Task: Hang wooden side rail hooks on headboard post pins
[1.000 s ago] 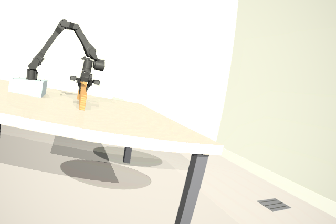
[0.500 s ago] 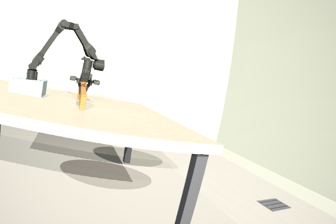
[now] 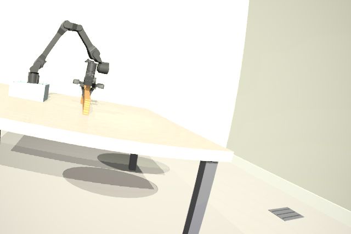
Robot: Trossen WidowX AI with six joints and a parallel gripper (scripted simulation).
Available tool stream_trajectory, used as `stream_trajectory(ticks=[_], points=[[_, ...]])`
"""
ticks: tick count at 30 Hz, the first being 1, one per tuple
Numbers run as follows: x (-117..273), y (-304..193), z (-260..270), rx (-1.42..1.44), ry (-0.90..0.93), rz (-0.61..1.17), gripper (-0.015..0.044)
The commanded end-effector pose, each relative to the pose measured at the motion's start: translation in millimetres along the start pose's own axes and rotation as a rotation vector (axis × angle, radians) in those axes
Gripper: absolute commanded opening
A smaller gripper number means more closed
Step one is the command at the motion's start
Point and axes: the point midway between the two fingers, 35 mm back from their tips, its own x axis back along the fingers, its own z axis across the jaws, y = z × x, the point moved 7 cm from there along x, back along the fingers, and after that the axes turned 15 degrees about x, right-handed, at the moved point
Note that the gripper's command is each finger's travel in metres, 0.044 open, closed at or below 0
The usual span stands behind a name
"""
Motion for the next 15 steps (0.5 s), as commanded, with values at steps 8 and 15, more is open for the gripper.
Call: stream_trajectory(ticks=[8, 15], points=[[2.9, -1.3, 3.0, -0.004, 0.007, 0.002, 0.0], [2.4, -2.0, 3.4, -0.004, 0.007, 0.002, 0.0]])
